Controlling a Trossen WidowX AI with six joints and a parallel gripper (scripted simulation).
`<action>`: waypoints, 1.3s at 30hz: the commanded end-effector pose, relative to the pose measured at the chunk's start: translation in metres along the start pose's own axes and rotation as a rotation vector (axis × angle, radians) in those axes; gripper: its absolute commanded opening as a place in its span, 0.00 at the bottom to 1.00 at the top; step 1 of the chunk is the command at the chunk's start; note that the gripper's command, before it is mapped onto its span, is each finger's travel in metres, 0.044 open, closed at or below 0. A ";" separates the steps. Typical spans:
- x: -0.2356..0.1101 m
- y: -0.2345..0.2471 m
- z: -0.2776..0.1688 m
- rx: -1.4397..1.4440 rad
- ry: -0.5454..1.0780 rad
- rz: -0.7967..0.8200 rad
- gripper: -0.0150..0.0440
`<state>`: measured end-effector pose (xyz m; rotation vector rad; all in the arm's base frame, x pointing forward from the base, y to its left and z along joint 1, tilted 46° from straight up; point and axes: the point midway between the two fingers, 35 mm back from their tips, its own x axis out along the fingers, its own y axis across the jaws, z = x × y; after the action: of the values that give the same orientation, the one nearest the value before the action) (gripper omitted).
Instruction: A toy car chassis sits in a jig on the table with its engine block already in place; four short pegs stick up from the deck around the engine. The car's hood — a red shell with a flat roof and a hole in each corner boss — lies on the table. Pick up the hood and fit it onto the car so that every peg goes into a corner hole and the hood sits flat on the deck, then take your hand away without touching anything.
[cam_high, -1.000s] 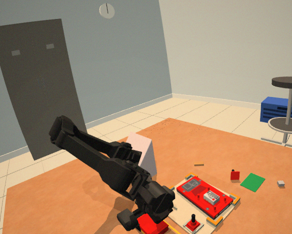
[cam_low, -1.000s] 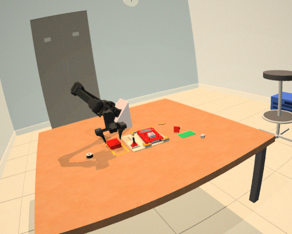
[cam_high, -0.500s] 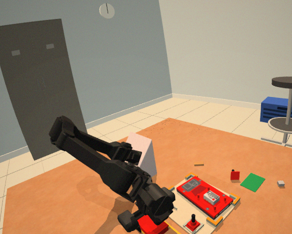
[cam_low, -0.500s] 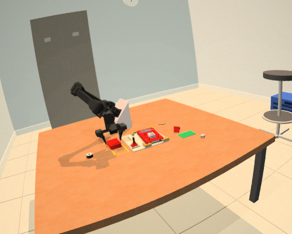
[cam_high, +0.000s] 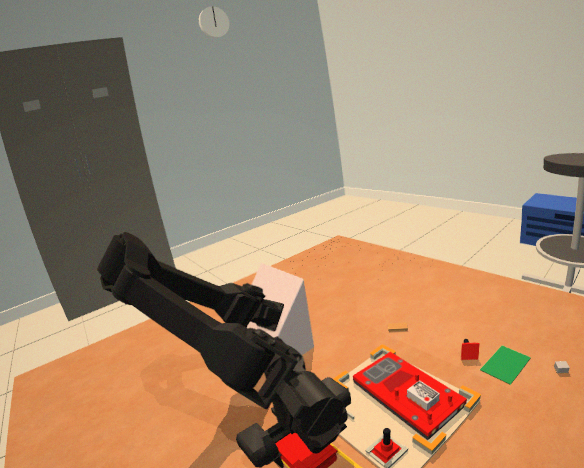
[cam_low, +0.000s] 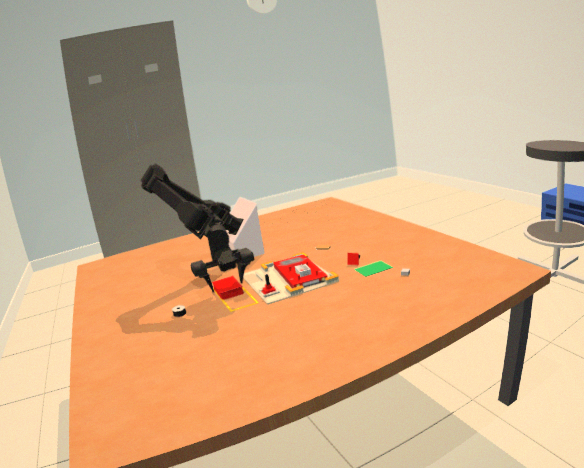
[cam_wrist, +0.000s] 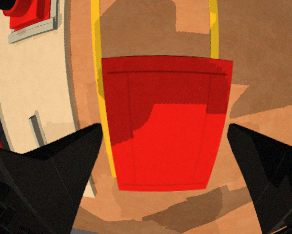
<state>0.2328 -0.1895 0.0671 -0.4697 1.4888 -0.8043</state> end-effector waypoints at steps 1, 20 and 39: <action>0.002 0.001 -0.001 -0.005 0.002 0.004 1.00; 0.004 0.000 0.000 0.000 0.000 0.000 0.78; -0.042 0.000 0.000 -0.002 0.000 0.003 0.25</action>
<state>0.2346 -0.1658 0.0863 -0.4690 1.5009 -0.7943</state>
